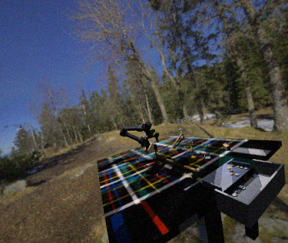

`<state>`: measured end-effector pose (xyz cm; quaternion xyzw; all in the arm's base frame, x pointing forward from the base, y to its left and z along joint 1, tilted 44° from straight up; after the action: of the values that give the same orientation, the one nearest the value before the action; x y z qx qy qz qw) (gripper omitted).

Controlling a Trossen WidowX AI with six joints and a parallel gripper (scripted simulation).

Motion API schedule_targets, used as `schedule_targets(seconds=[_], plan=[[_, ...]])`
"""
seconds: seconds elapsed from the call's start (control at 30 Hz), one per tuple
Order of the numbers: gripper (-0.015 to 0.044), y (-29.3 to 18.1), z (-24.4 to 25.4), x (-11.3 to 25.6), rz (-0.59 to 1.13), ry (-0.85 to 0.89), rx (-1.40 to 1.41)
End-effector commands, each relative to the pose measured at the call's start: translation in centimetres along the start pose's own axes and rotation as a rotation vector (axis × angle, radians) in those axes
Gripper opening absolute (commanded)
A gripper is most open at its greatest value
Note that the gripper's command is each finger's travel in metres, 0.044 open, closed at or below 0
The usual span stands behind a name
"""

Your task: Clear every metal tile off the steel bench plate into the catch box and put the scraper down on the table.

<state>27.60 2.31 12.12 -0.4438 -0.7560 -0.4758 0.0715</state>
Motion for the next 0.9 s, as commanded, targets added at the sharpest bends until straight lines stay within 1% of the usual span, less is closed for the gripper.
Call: schedule_targets(seconds=[0.0,0.37,0.87], plan=[[0.0440,0.7,0.1,1.1,-0.003,0.011,-0.011],[0.0440,1.5,-0.2,4.0,0.000,0.017,0.017],[0.0440,-0.6,-0.7,1.1,-0.001,0.017,0.016]])
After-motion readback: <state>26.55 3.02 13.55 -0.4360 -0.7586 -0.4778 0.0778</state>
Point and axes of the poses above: the point midway between the two fingers, 35 mm back from their tips, its own x axis back along the fingers, its own z axis across the jaws, y = z × x, the point moved 1 cm from there along x, back along the fingers, and after that the axes turned 15 degrees about -x, right-handed, at the moved point
